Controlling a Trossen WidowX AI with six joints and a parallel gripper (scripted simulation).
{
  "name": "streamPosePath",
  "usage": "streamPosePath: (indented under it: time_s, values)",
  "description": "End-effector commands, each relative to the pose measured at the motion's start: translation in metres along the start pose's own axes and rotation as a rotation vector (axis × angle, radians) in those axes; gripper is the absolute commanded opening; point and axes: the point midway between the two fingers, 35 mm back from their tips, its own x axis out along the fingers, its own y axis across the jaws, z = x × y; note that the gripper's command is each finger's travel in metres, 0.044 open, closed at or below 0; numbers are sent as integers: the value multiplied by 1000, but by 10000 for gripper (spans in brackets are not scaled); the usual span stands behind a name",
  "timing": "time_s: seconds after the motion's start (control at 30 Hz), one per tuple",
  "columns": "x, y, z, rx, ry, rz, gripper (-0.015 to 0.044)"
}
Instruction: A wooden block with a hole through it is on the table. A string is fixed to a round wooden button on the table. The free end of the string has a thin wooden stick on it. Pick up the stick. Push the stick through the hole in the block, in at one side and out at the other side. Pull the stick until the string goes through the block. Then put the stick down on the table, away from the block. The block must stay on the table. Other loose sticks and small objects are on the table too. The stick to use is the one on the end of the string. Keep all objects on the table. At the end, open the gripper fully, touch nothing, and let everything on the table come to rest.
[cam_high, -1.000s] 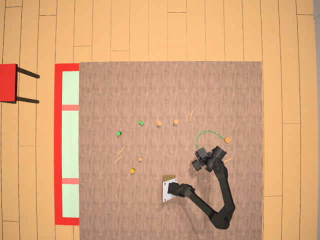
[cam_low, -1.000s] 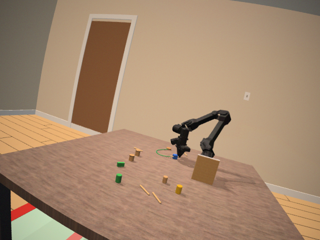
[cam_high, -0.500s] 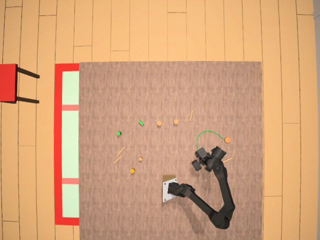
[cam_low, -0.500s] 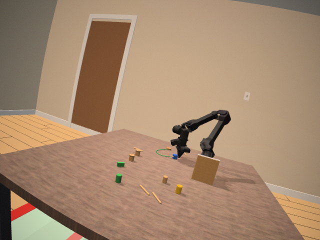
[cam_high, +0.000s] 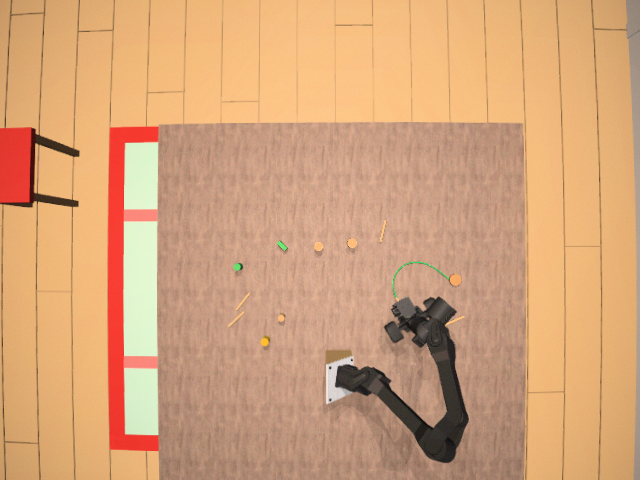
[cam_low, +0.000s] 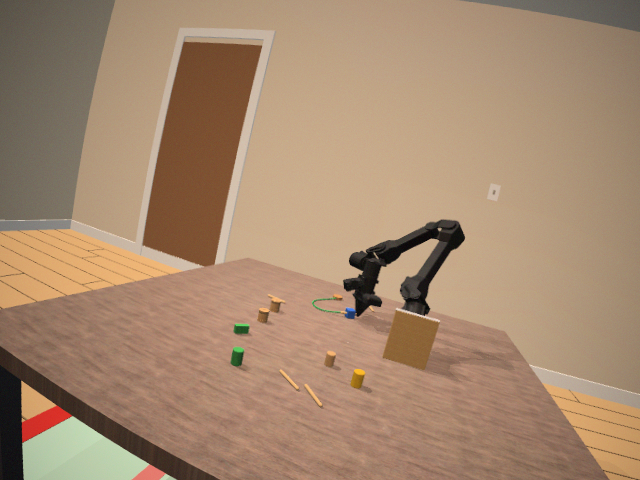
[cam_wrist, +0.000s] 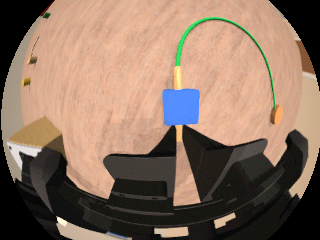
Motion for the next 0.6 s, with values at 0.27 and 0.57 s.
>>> streamPosePath:
  time_s: [0.27,0.57]
  values:
    - [-1,0,-2,1,-13,2,0]
    - [-3,-1,-14,1,-13,4,0]
